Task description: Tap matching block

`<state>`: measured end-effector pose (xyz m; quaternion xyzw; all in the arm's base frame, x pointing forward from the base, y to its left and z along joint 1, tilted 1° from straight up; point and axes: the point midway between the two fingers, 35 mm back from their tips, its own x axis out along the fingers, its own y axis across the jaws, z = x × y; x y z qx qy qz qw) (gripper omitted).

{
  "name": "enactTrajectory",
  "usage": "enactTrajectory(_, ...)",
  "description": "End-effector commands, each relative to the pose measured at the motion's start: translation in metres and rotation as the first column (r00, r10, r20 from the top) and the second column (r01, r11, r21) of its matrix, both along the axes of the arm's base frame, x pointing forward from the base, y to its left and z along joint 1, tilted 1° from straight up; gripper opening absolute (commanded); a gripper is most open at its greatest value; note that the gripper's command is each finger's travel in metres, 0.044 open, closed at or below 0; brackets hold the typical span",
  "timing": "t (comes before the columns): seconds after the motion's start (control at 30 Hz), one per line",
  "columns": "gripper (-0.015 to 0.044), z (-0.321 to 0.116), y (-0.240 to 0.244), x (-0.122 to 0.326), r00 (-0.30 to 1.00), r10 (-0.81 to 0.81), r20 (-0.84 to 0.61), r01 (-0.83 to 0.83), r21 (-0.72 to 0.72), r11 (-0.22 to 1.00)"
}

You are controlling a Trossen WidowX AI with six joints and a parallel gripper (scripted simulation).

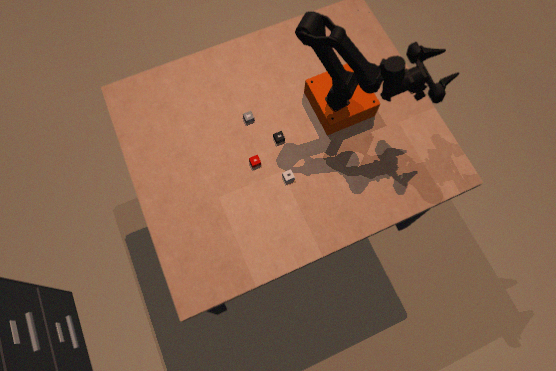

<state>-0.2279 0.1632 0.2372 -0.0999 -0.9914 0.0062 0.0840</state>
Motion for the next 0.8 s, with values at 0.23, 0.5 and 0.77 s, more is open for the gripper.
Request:
enactTrajectory(0.23,0.0400,-0.015,0.105,0.064,0.929,-0.369,0.032,0.340,-0.473,0.813)
enactTrajectory(0.5,0.0400,-0.041,0.182,0.200,0.626,-0.773,0.103,0.430,-0.873,0.232)
enactTrajectory(0.77,0.0400,-0.072,0.177,0.361,0.133,-0.962,0.239,0.010,-0.971,-0.240)
